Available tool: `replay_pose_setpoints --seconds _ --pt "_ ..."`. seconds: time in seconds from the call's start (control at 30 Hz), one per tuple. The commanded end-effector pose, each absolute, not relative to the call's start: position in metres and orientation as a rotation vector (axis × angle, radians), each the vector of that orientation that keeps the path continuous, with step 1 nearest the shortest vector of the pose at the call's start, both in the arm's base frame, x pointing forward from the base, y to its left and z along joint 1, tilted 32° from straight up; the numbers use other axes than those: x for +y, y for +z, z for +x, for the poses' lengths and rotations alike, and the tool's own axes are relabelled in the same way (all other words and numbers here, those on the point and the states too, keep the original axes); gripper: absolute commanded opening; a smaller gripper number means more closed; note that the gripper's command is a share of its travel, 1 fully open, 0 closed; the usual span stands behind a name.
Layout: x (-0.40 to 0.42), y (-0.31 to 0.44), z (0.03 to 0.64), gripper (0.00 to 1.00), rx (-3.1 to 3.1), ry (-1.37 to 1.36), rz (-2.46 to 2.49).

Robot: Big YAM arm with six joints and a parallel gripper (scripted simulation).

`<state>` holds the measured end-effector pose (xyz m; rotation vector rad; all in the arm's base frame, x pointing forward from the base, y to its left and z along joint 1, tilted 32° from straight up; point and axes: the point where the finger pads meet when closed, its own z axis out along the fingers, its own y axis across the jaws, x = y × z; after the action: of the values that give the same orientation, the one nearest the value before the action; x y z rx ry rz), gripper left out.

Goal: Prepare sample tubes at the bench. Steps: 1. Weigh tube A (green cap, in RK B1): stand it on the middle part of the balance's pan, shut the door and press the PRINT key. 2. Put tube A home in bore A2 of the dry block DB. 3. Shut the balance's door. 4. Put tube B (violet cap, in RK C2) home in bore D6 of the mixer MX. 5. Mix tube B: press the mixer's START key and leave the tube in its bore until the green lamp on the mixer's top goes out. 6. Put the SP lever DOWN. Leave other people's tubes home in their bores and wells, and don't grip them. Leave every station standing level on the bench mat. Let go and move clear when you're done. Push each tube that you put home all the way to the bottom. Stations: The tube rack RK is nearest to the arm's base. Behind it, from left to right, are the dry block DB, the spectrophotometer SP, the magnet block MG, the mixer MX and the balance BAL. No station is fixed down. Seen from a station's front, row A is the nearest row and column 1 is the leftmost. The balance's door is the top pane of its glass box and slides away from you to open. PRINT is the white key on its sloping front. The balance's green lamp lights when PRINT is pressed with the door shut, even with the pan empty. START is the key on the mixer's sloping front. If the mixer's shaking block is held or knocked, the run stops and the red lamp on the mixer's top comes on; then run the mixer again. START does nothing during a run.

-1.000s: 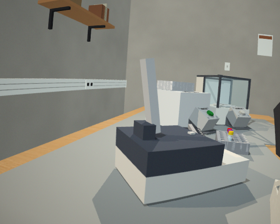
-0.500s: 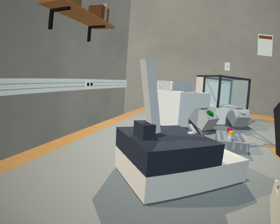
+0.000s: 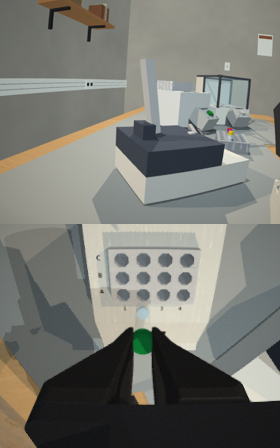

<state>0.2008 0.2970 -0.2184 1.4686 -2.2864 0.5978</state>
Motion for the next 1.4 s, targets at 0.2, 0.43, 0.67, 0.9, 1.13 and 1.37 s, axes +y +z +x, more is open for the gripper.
replay_pose_setpoints --seconds 0.2,0.43,0.67,0.9,1.13,1.37 --pt "0.3119 -0.2159 0.2084 0.09 -2.318 0.58 1.487" --pt "0.3114 -0.2156 0.2082 0.09 -2.318 0.58 1.487" --pt "0.311 -0.2153 0.2081 0.09 -2.318 0.58 1.487" --pt "0.3104 -0.215 0.2079 0.09 -2.318 0.58 1.487" --pt "0.31 -0.2148 0.2078 0.09 -2.318 0.58 1.487" --pt "0.3095 -0.2144 0.2076 0.09 -2.318 0.58 1.487"
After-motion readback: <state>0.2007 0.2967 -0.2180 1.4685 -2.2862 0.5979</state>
